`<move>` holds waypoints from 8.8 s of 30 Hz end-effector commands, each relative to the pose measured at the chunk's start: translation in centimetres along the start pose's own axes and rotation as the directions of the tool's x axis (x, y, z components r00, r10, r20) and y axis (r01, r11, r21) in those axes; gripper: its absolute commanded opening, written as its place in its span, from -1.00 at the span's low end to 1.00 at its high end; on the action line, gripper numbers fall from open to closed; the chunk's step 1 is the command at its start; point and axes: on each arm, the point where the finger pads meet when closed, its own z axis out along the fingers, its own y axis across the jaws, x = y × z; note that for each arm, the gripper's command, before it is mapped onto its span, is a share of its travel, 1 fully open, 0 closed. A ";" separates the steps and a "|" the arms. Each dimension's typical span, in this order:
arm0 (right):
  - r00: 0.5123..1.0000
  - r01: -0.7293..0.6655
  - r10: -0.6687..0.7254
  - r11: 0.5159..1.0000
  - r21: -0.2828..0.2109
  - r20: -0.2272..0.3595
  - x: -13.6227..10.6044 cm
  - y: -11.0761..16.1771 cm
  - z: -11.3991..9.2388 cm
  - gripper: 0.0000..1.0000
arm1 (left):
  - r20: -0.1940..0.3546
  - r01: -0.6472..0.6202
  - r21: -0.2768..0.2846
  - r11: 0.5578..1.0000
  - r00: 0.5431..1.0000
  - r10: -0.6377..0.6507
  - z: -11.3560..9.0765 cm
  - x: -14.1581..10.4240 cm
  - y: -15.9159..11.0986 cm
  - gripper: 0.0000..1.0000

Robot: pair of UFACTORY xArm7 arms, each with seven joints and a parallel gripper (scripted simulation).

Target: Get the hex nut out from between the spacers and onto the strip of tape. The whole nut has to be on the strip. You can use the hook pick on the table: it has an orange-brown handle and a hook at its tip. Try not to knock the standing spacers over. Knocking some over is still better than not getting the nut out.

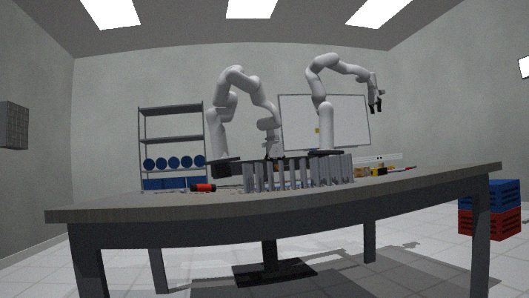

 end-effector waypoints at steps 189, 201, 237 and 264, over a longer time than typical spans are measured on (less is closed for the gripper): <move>0.895 -0.446 0.447 0.895 0.005 -0.005 -24.4 -10.3 -1.7 -1.00 | -0.005 0.000 0.000 1.000 1.000 0.000 -0.2 0.1 0.0 1.00; 0.895 -0.446 0.446 0.895 0.005 -0.006 -24.4 -10.3 2.0 -1.00 | -0.005 0.000 0.000 1.000 1.000 0.000 -0.2 0.1 0.0 1.00; 0.895 -0.446 0.446 0.895 0.005 -0.006 -24.4 -10.3 3.5 -1.00 | -0.005 0.000 0.000 1.000 1.000 0.000 -0.2 0.1 0.0 1.00; 0.895 -0.446 0.446 0.895 0.005 -0.006 -24.3 -10.3 6.6 -1.00 | -0.005 0.000 0.000 1.000 1.000 0.000 -0.2 0.1 0.0 1.00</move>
